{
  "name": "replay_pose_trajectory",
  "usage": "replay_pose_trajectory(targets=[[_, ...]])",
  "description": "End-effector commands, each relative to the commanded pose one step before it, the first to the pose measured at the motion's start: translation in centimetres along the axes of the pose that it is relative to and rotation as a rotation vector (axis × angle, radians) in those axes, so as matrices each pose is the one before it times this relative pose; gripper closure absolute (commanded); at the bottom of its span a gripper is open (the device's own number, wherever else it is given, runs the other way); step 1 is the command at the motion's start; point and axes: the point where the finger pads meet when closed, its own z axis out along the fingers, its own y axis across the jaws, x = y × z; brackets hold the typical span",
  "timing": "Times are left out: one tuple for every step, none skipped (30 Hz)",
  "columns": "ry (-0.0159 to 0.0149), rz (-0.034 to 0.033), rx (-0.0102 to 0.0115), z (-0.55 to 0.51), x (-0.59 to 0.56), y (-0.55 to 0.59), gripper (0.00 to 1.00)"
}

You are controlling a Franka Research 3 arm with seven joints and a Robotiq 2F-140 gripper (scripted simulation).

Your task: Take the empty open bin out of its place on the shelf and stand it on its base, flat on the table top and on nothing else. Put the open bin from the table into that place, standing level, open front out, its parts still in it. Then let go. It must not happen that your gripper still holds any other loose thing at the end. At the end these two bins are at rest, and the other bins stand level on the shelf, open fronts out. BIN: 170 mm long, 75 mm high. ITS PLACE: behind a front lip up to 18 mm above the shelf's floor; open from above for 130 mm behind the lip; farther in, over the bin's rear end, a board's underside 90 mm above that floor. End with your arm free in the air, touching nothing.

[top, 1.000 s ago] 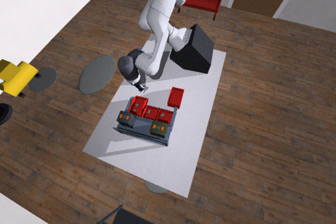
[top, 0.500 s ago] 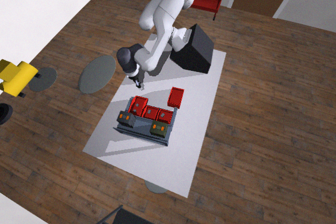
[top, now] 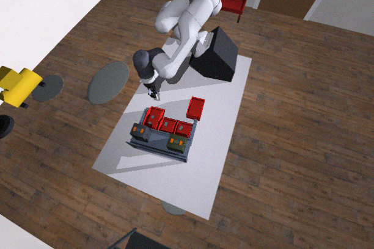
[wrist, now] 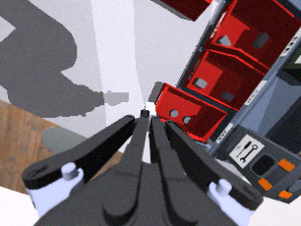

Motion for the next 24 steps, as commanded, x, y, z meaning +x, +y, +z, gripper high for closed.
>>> replay_pose_trajectory(targets=[[-0.0036,0.27098,0.02105,0.163,0.52,-0.126,1.0],[0.0,0.0,0.0,0.0,0.0,0.0,1.0],[0.0,0.0,0.0,0.0,0.0,0.0,1.0],[0.0,0.0,0.0,0.0,0.0,0.0,1.0],[0.0,0.0,0.0,0.0,0.0,0.0,1.0],[0.0,0.0,0.0,0.0,0.0,0.0,1.0],[0.0,0.0,0.0,0.0,0.0,0.0,1.0],[0.0,0.0,0.0,0.0,0.0,0.0,1.0],[0.0,-0.00001,0.00002,0.003,0.0,0.0,1.0],[0.0,0.0,0.0,0.0,0.0,0.0,1.0],[0.0,0.0,0.0,0.0,0.0,0.0,1.0],[0.00001,-0.00002,0.00005,0.009,0.0,0.0,1.0],[0.00001,-0.00003,0.0001,0.016,0.0,0.0,1.0],[0.00002,-0.00005,0.00016,0.026,0.001,0.0,1.0],[0.00003,-0.00008,0.00023,0.037,0.001,0.0,1.0],[0.00004,-0.0001,0.00032,0.05,0.001,-0.001,1.0],[0.00005,-0.00013,0.0004,0.064,0.001,-0.001,1.0],[0.00007,-0.00016,0.0005,0.08,0.002,-0.001,1.0],[0.00008,-0.00019,0.0006,0.096,0.002,-0.002,1.0],[0.0001,-0.00022,0.00071,0.112,0.003,-0.002,1.0],[0.00001,-0.00002,0.00003,0.133,0.003,-0.001,1.0],[0.0,0.0,0.0,0.15,0.003,-0.002,1.0],[0.0,0.00001,0.0,0.168,0.004,-0.003,1.0],[0.0,0.0,0.0,0.186,0.004,-0.002,1.0]])
